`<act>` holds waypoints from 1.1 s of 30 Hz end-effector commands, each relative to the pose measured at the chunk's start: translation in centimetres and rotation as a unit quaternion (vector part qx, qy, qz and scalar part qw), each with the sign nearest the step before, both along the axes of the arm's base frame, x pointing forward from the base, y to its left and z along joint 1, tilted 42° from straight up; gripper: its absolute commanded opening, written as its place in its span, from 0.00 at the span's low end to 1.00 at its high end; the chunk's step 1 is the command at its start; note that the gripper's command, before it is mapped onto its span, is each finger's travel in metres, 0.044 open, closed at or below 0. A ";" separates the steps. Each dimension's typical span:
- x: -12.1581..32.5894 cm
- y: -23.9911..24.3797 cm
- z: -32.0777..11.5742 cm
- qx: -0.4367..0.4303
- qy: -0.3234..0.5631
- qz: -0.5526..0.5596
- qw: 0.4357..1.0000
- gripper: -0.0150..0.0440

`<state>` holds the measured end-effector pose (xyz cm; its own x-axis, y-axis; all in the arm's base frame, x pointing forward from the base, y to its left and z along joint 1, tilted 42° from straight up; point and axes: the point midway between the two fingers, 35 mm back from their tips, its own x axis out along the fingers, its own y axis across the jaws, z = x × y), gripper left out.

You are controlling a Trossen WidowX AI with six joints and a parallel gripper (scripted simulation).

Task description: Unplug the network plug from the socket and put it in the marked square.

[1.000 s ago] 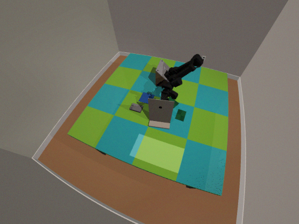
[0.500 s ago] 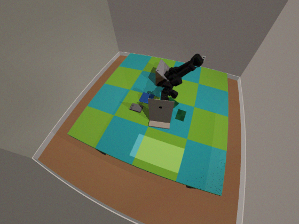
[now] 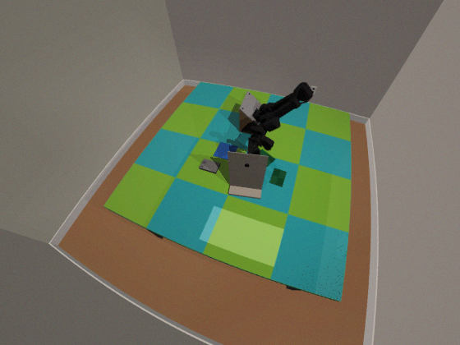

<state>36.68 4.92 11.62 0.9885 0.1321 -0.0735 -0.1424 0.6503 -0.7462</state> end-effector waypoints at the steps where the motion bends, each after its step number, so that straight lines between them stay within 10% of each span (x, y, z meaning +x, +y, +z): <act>1: -0.3 0.0 -0.1 0.000 0.000 0.001 1.000 0.25; 33: -2.1 -0.8 -0.4 0.000 0.001 0.001 1.000 0.25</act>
<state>34.82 4.18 11.31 0.9884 0.1321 -0.0745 -0.1433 0.6516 -0.7449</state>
